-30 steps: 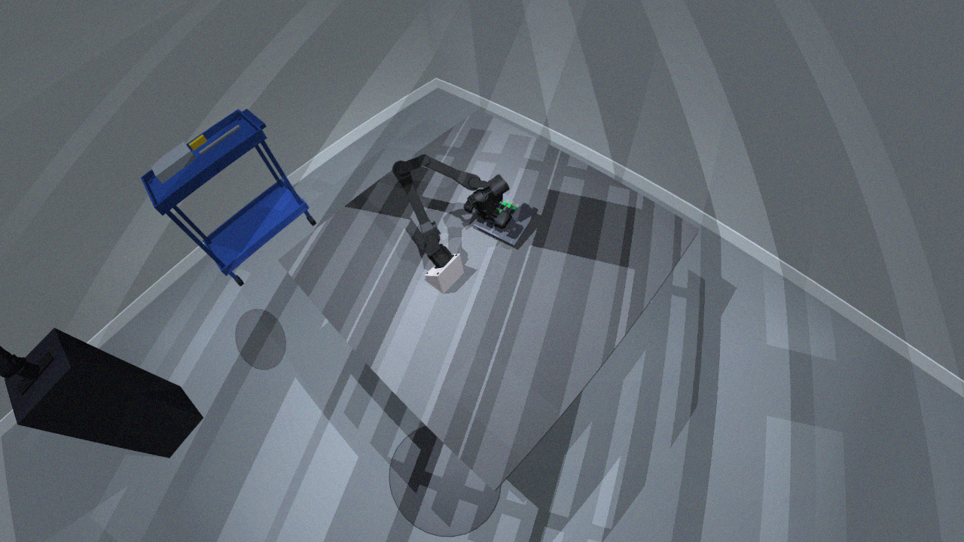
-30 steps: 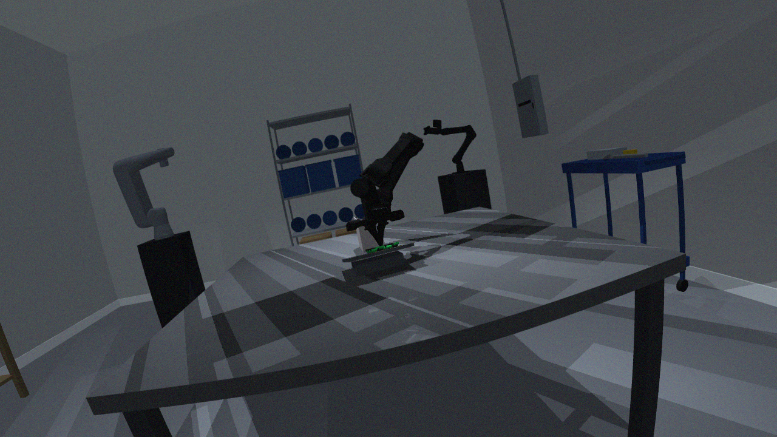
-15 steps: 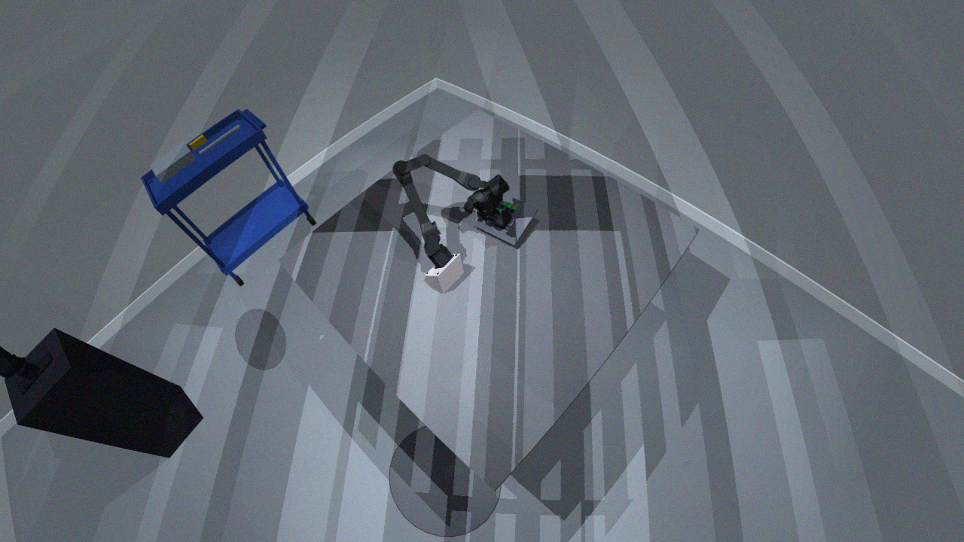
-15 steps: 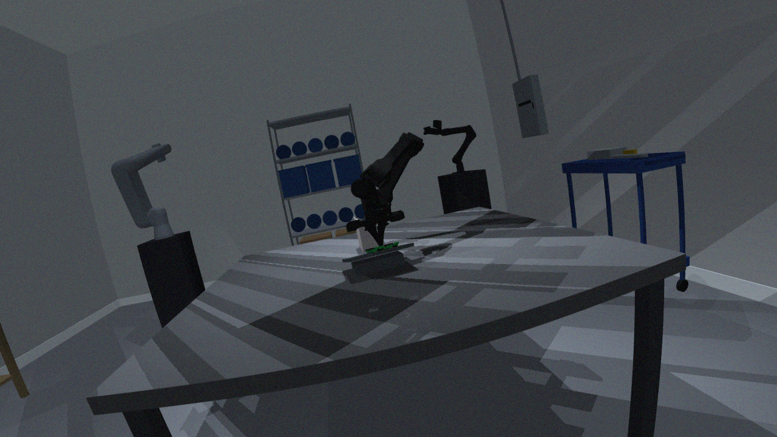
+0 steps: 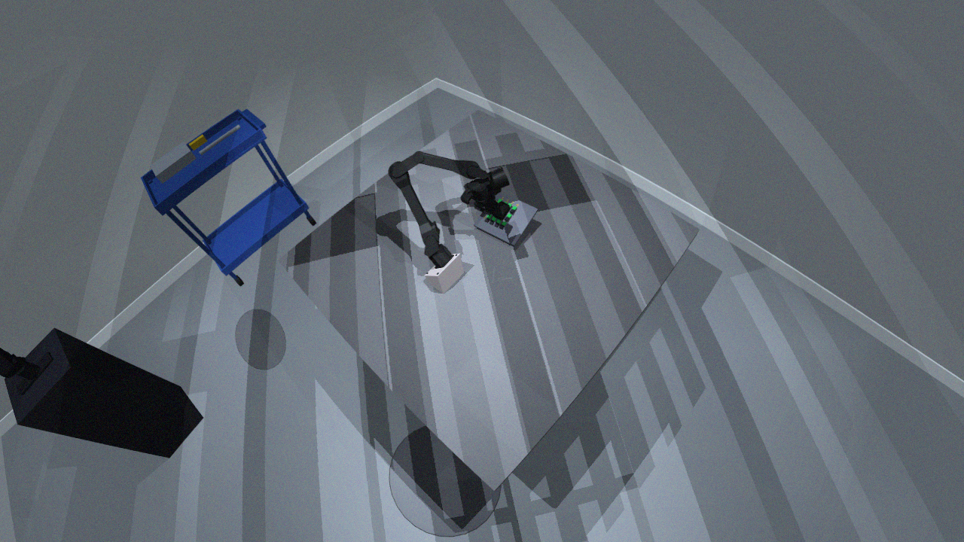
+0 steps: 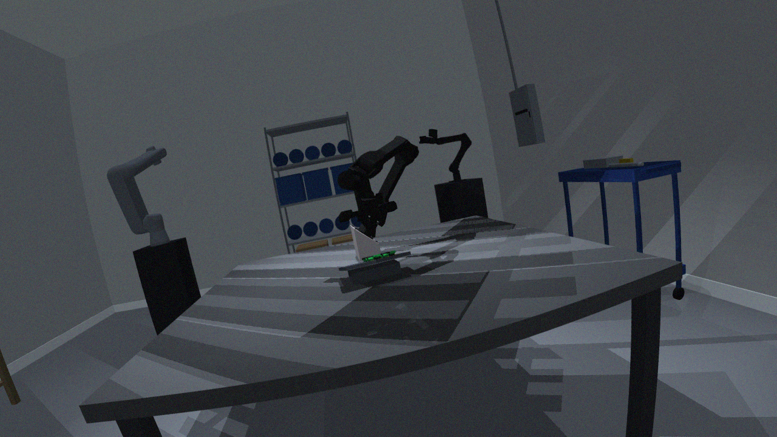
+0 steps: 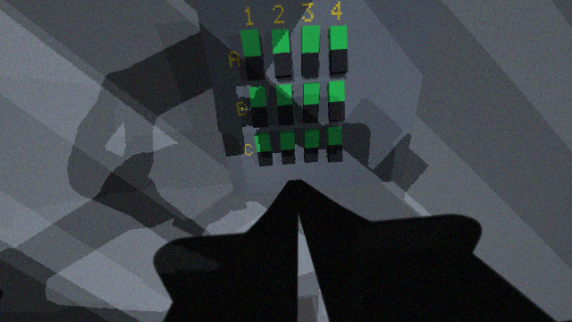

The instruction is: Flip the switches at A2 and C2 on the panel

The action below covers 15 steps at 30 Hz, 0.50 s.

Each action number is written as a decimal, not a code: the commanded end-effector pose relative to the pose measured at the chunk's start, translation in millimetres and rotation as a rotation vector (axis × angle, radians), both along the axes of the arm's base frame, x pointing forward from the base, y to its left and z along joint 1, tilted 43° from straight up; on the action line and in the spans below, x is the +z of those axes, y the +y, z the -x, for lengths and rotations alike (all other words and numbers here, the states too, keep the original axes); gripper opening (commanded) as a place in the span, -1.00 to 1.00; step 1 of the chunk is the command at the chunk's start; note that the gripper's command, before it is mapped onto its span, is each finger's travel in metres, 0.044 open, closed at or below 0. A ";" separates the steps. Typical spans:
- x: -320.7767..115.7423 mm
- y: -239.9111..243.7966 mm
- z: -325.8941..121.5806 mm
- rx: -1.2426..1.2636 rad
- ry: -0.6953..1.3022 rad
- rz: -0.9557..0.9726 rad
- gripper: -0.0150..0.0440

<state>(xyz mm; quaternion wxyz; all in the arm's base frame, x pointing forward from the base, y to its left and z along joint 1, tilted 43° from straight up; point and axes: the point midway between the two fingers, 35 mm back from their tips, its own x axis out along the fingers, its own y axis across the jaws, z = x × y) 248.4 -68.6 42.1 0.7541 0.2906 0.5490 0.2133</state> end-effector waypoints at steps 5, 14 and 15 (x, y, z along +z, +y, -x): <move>11.0 -22.0 -36.6 0.009 0.000 0.002 -0.49; 12.0 -24.7 -42.4 0.009 0.000 0.002 -0.49; 12.0 -24.7 -42.4 0.009 0.000 0.002 -0.49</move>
